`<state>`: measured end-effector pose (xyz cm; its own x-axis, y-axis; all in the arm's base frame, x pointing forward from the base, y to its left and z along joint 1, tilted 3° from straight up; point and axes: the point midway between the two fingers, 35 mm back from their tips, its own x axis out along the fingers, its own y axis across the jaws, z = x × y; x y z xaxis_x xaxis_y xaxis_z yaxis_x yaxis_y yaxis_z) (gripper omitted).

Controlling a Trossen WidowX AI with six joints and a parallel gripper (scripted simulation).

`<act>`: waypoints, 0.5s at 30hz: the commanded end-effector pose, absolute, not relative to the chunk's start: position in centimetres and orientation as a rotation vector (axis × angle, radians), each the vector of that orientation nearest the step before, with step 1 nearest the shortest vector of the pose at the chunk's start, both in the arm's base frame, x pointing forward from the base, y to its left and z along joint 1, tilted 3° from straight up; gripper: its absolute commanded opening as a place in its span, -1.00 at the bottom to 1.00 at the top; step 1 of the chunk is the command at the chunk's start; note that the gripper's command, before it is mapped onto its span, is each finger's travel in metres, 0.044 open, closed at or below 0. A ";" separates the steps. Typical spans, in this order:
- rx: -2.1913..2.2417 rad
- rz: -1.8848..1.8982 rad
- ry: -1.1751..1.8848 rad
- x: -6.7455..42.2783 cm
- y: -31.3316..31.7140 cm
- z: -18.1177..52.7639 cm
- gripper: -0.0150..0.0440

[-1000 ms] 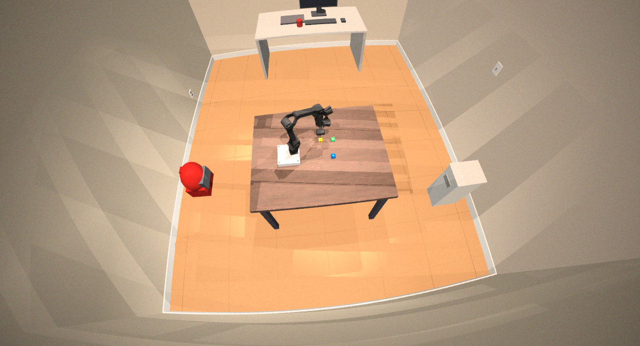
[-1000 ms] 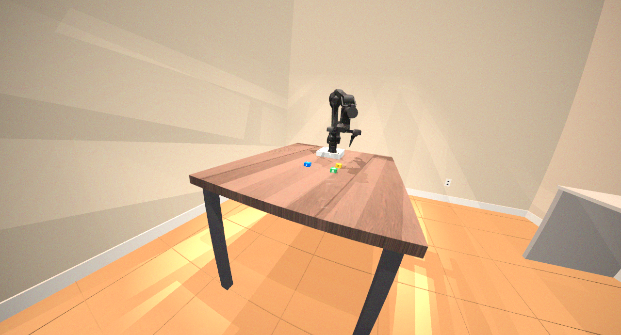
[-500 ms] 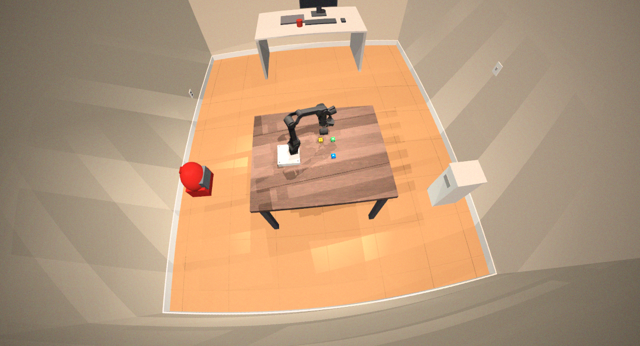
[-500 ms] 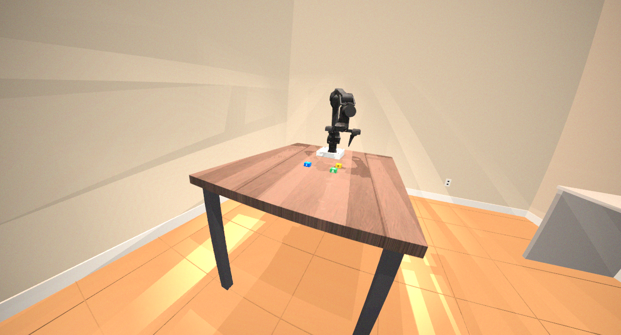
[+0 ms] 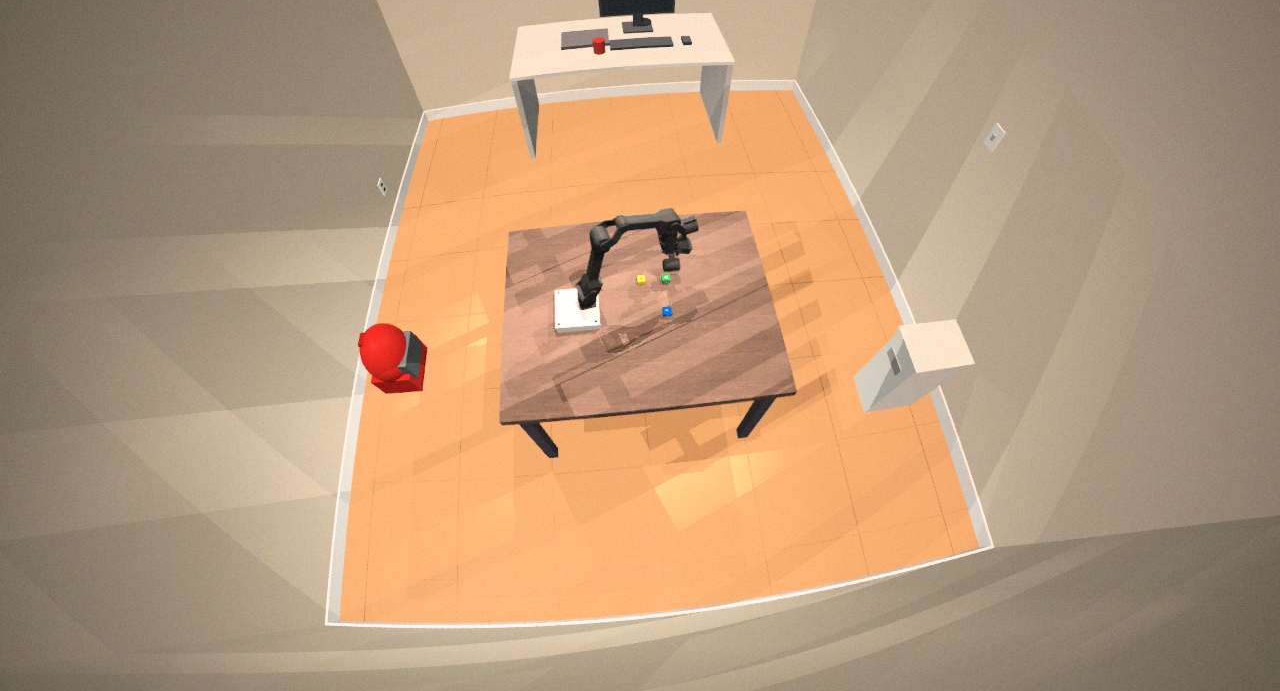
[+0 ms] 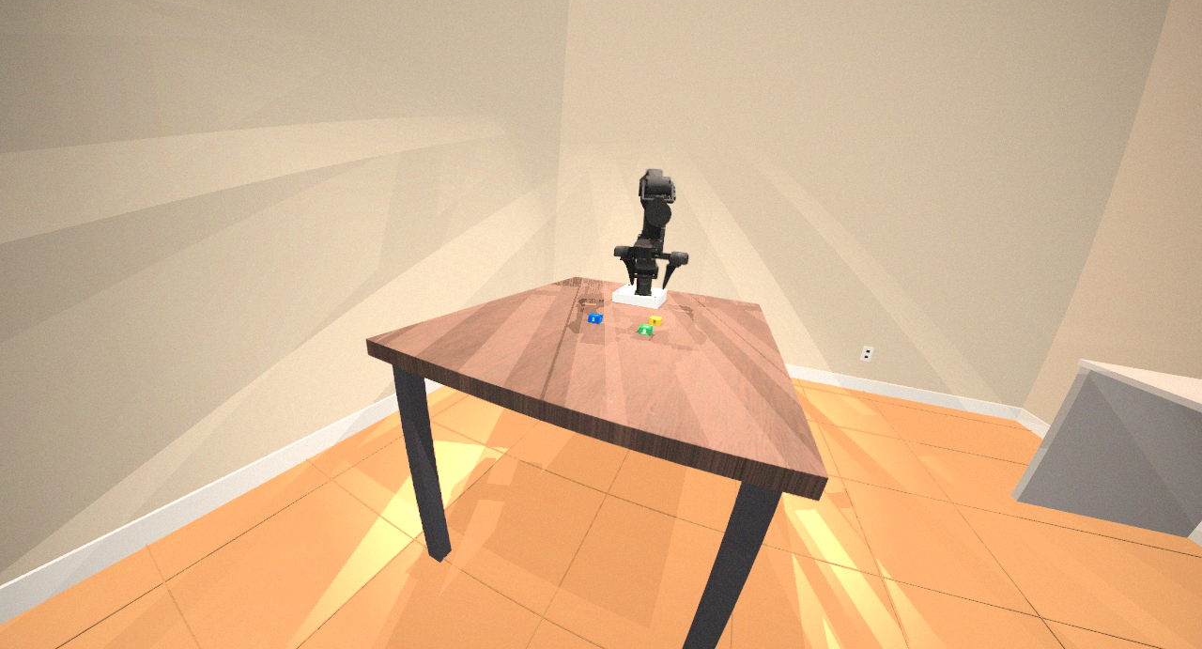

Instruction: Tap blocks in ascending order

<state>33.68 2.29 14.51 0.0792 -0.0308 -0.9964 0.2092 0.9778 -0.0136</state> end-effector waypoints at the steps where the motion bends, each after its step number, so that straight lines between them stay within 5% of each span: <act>1: 0.142 -0.173 1.489 33.8 2.2 14.4 0.86; 15: 0.139 -0.176 1.491 32.9 -1.8 14.5 0.86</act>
